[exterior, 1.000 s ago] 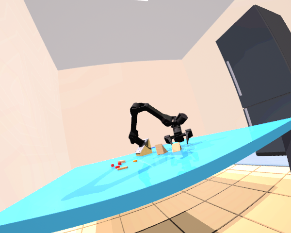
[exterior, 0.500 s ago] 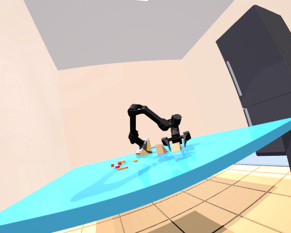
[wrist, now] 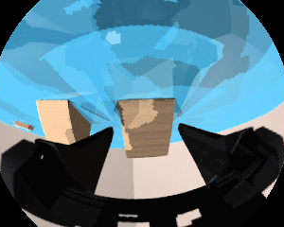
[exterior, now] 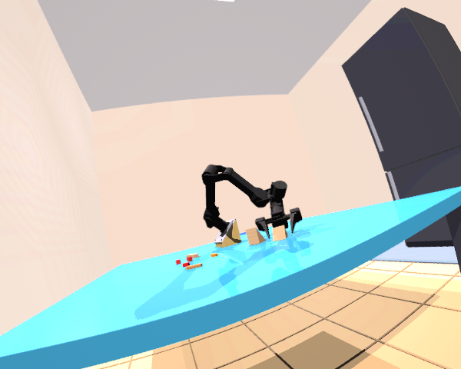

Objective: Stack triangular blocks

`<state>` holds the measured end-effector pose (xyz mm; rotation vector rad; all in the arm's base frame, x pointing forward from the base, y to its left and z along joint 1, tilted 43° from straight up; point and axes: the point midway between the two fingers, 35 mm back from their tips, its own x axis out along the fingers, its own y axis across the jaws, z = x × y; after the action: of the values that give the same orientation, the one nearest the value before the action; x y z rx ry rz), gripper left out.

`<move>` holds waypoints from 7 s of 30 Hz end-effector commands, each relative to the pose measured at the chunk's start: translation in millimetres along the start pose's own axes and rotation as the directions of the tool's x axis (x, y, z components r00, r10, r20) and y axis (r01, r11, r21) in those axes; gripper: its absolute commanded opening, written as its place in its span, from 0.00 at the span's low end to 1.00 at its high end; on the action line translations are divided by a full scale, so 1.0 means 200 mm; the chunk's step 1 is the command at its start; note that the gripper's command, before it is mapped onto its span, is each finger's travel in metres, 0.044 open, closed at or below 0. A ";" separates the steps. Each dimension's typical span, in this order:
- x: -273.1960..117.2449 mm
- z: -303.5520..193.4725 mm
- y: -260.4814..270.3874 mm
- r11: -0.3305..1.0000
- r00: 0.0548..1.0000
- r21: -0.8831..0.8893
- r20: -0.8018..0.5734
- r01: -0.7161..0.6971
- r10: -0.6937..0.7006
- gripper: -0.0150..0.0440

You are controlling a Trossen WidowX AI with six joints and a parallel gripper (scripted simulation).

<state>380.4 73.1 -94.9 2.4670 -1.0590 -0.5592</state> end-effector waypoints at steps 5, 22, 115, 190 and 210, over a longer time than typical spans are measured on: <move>0.00 -0.01 0.01 1.000 1.000 0.000 -0.003 -0.003 0.003 1.00; 0.00 -0.01 0.01 1.000 1.000 0.000 -0.003 -0.003 0.003 1.00; -0.36 -0.35 0.00 1.000 1.000 0.003 0.004 0.003 -0.003 0.25; -0.31 -0.35 -0.04 0.754 0.984 0.647 0.178 -0.111 -0.008 0.25; -0.28 -0.37 -0.06 0.196 0.946 0.929 0.323 -0.315 -0.009 0.25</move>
<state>385.2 135.7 -28.2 3.2502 -2.2385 -0.1153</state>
